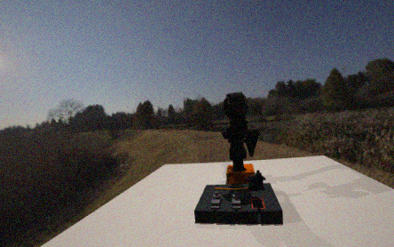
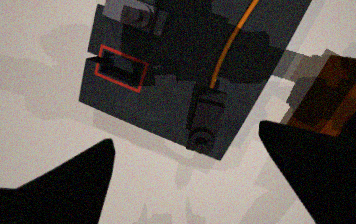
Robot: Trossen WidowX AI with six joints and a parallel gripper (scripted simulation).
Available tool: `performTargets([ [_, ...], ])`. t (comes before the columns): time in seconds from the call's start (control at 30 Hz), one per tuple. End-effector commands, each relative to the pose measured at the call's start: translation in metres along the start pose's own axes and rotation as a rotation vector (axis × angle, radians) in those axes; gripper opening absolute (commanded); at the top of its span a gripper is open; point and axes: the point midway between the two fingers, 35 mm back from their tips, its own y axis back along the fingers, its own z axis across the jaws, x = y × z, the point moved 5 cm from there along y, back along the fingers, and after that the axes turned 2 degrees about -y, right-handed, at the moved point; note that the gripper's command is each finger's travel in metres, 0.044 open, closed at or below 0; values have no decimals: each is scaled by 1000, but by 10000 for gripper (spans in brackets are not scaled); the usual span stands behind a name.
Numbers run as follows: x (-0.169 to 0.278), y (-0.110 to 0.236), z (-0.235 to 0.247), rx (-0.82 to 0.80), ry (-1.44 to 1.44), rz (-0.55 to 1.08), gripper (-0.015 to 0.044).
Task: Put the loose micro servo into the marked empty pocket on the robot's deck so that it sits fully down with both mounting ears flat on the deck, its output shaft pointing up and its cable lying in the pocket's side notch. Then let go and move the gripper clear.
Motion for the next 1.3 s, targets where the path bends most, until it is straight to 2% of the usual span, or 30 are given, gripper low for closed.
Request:
performTargets([
  [0.0,12,-24,-1,95,-119,0,440],
  [0.23,27,-54,-6,215,-273,-37,440],
  [0.47,27,-55,-6,218,-276,-39,440],
  [0.7,26,-79,-11,218,-276,-39,440],
  [1.27,26,-98,-16,218,-276,-39,440],
])
